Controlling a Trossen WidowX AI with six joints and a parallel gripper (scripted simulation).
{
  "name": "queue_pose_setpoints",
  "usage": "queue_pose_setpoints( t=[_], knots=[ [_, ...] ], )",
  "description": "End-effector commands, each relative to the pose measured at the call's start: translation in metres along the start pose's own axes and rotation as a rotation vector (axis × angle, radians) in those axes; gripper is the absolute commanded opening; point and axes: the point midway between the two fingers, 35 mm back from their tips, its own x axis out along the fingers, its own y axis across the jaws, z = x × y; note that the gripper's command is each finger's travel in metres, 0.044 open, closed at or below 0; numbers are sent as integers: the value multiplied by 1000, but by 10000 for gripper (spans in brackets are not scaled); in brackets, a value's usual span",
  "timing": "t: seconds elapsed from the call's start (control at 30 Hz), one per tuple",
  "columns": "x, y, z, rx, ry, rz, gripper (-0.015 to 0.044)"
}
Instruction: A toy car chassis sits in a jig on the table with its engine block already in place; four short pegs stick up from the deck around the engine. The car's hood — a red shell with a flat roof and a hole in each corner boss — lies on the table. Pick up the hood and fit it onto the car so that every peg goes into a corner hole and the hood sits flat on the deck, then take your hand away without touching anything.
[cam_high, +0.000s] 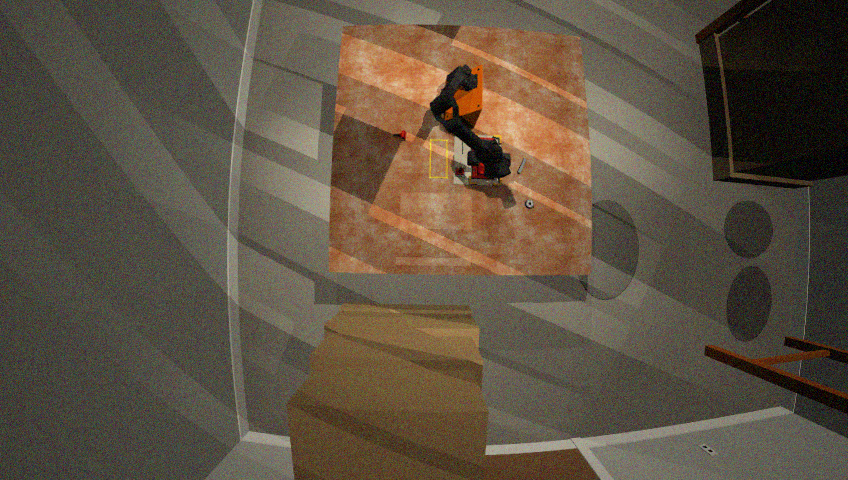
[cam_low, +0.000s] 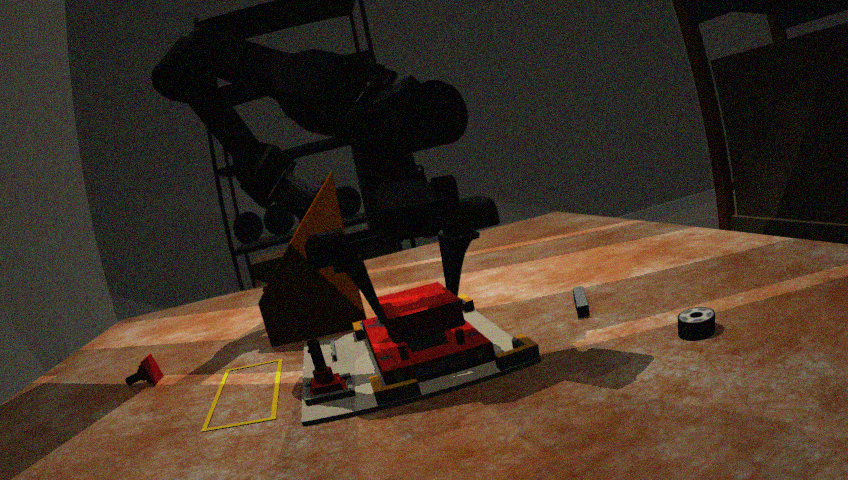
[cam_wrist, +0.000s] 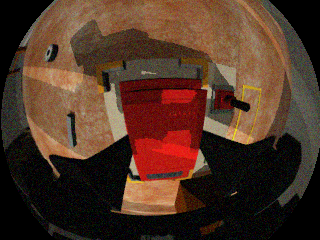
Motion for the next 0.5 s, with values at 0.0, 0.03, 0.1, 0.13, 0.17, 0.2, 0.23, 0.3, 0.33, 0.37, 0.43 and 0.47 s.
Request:
queue_pose_setpoints(
  t=[0.0, 0.03, 0.1, 0.13, 0.17, 0.2, 0.23, 0.3, 0.33, 0.37, 0.43, 0.47],
  knots=[
    [1, 0, 1, -4, -4, -3, 0],
    [2, 0, 1, -4, -4, -3, 0],
    [2, 0, 1, -4, -4, -3, 0],
    [3, 0, 1, -4, -4, -3, 0],
    [3, 0, 1, -4, -4, -4, 0],
    [4, 0, 1, -4, -4, -4, 0],
    [4, 0, 1, -4, -4, -4, 0],
    [5, 0, 1, -4, -4, -4, 0],
    [6, 0, 1, -4, -4, -4, 0],
    [6, 0, 1, -4, -4, -4, 0],
    [7, 0, 1, -4, -4, -4, 0],
    [8, 0, 1, -4, -4, -4, 0]
  ],
)
